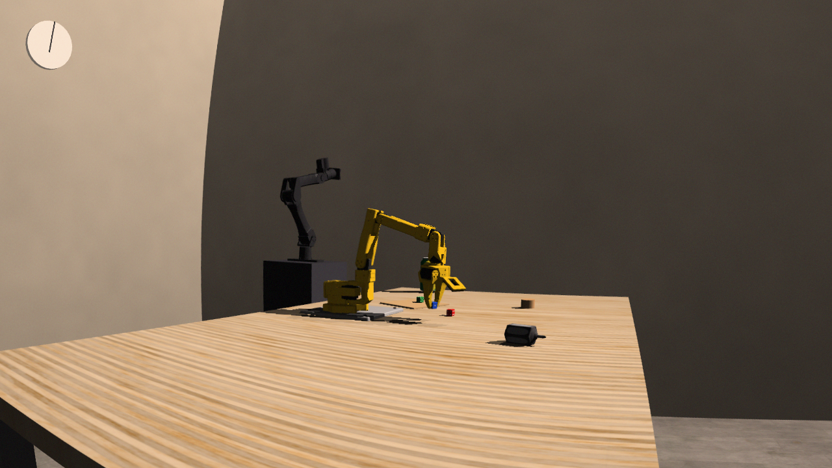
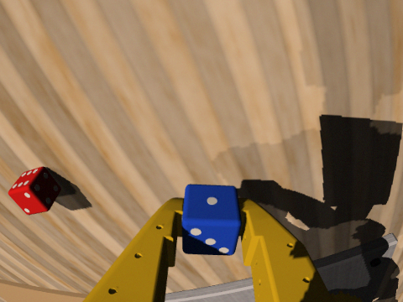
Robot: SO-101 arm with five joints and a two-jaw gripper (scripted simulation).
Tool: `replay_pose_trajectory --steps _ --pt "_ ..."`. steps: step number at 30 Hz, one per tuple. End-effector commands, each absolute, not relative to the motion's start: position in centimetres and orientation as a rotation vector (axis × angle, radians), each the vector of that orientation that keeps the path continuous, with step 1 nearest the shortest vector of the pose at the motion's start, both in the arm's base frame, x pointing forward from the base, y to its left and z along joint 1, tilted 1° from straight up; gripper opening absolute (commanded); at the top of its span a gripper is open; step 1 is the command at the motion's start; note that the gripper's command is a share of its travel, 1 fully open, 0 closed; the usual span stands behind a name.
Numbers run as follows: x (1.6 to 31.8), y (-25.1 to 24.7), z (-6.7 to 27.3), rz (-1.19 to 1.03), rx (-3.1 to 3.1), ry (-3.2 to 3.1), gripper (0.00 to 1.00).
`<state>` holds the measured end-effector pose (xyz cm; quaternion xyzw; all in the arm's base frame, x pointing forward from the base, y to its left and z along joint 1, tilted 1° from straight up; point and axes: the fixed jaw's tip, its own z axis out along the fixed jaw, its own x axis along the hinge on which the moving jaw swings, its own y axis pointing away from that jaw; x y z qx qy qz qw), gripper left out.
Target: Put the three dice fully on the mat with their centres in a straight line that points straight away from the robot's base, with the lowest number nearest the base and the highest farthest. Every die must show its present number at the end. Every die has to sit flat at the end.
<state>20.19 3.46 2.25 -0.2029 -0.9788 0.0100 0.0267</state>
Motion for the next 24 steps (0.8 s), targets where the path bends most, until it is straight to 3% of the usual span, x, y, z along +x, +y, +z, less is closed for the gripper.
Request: replay_pose_trajectory --steps 1,24 --pt "20.4 3.4 3.7 0.018 -0.630 -3.044 0.00" --pt "20.5 5.3 4.3 0.019 -0.495 -3.072 0.00"
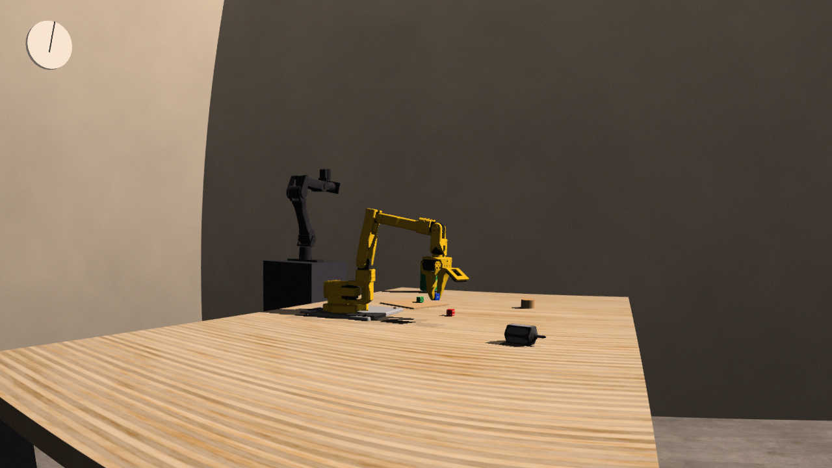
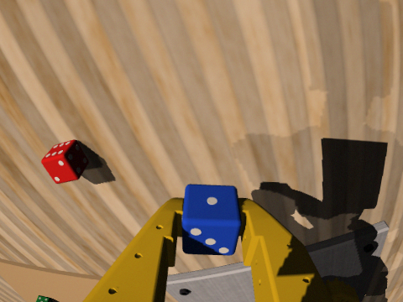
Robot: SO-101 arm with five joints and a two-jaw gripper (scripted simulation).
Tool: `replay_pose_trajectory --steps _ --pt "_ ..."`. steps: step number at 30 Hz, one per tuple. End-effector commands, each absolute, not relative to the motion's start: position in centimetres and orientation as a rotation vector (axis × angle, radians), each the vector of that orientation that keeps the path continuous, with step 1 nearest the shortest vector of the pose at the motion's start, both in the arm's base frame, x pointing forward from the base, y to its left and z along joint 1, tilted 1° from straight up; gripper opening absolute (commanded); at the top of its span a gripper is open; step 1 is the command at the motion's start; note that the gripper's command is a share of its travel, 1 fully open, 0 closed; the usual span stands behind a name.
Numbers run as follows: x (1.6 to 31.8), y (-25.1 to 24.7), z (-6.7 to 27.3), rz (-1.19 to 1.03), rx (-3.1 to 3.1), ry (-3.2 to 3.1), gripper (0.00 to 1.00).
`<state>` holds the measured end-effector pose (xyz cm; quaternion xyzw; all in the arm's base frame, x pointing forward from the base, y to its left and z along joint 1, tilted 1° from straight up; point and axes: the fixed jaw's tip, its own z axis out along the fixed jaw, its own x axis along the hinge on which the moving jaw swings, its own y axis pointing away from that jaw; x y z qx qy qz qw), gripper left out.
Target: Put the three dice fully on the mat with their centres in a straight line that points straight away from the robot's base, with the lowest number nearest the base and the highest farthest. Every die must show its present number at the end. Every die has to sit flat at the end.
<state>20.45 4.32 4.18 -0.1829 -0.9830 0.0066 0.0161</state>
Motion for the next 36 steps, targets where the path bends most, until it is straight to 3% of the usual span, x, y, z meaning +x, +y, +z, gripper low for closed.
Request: replay_pose_trajectory --steps 1,10,21,36 --pt "20.5 5.7 4.4 0.019 -0.466 -3.077 0.00" --pt "20.0 9.8 4.4 0.019 -0.180 -3.112 0.00" --pt "17.0 16.8 4.4 0.017 0.334 -3.109 0.00" --pt "7.7 24.8 3.9 0.007 1.087 -2.944 0.00"
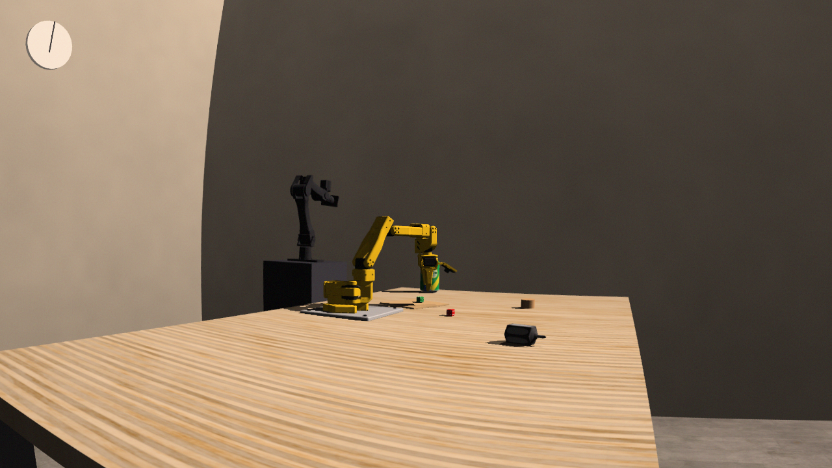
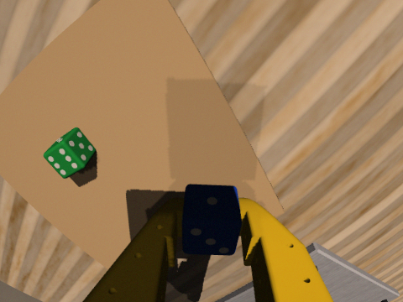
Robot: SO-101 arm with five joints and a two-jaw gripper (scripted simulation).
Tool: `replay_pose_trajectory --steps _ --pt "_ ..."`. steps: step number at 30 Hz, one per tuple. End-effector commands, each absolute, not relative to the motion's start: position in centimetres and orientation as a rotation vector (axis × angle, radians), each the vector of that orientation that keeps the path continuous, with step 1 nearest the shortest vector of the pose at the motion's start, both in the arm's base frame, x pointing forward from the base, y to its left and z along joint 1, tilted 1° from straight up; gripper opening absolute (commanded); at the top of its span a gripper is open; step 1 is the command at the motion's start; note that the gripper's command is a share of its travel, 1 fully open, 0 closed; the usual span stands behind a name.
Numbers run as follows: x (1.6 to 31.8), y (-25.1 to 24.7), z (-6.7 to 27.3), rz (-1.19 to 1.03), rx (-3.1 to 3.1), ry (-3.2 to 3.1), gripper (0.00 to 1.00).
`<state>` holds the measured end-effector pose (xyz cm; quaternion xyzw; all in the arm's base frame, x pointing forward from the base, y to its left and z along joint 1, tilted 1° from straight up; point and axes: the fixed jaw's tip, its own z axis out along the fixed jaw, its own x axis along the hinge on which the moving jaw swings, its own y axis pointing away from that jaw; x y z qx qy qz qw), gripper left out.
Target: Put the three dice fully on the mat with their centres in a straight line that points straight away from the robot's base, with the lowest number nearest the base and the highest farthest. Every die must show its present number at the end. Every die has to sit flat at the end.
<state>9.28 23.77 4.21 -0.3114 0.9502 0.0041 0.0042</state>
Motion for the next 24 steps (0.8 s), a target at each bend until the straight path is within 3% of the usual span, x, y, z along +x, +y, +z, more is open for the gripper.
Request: replay_pose_trajectory --steps 1,11,24 --pt "7.7 24.8 3.9 -0.007 -1.089 2.950 0.00" --pt "4.8 25.9 3.8 -0.003 -1.261 2.879 0.00" --pt "4.5 26.0 3.8 -0.003 -1.276 2.872 0.00"
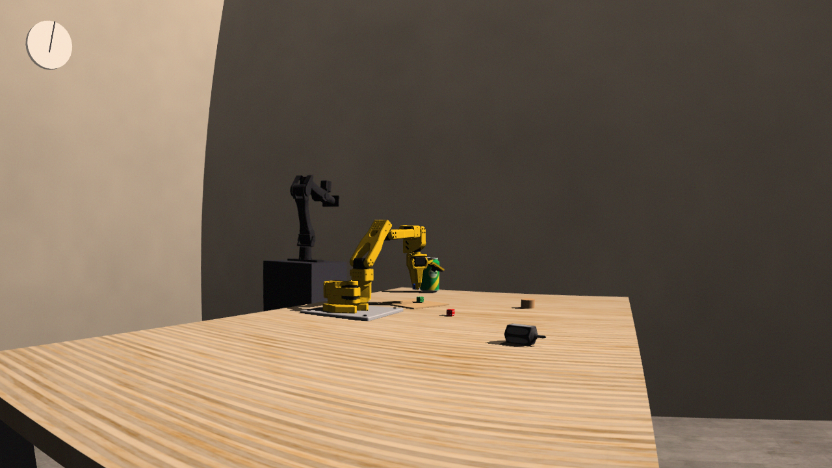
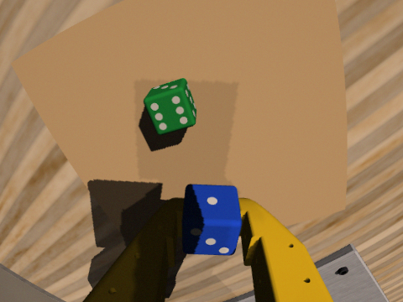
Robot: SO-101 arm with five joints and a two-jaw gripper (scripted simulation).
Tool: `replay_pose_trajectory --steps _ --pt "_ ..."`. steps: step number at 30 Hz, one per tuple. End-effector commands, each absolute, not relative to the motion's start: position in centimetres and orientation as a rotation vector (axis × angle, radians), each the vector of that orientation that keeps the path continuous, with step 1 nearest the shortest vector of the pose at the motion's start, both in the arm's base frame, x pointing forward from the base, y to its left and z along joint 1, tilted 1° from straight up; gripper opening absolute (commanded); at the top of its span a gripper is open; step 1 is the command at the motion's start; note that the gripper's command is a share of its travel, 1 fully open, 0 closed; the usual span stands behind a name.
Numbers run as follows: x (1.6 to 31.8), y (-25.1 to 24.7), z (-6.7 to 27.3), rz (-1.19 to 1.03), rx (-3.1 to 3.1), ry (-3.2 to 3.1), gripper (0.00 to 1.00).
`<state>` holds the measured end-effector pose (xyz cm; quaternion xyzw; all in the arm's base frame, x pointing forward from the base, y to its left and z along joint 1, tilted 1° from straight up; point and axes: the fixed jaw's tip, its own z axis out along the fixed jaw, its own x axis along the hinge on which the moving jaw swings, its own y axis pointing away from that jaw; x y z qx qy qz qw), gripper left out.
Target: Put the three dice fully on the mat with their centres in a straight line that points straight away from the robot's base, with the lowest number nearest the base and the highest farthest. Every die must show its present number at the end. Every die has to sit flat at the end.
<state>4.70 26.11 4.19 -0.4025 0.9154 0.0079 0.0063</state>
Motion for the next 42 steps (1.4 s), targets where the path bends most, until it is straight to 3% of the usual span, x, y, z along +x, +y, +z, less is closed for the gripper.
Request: replay_pose_trajectory --steps 1,42 --pt "4.49 25.96 3.77 -0.003 -1.276 2.872 0.00" --pt "4.16 26.06 3.32 -0.020 -1.308 2.866 0.00"
